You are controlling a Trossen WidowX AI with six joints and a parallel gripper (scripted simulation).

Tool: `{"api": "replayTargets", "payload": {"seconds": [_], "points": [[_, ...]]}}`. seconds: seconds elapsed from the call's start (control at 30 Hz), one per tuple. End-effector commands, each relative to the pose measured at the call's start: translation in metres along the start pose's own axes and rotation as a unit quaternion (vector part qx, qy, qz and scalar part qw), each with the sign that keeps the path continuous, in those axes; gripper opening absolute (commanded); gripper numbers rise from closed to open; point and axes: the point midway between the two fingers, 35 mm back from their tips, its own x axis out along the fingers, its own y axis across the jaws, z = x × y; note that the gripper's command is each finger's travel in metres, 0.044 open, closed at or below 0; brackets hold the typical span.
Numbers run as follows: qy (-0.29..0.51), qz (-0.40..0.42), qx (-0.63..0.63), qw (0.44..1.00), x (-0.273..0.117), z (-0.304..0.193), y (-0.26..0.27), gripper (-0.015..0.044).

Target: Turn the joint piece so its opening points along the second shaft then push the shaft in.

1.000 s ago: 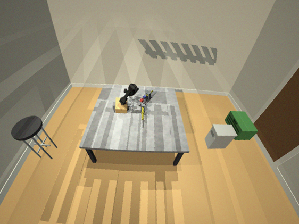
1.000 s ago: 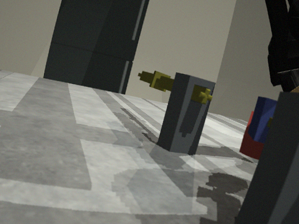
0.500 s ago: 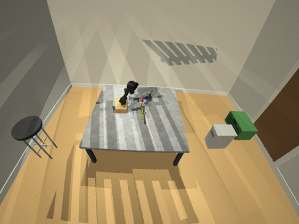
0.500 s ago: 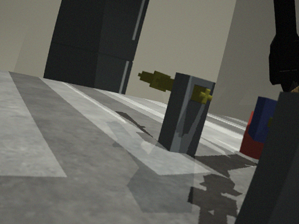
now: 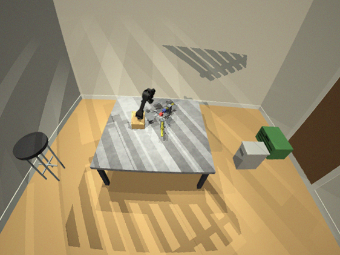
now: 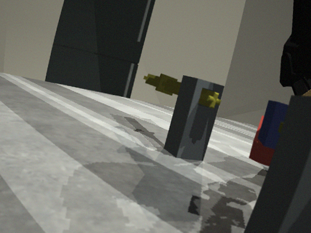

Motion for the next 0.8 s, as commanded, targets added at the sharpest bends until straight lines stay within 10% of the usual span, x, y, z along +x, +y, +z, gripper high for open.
{"api": "replayTargets", "payload": {"seconds": [0.0,0.77], "points": [[-0.048,-0.019,-0.051,0.997,-0.005,-0.006,0.001,0.0440],[-0.283,-0.161,-0.285,0.902,-0.058,-0.037,-0.021,0.0440]]}}
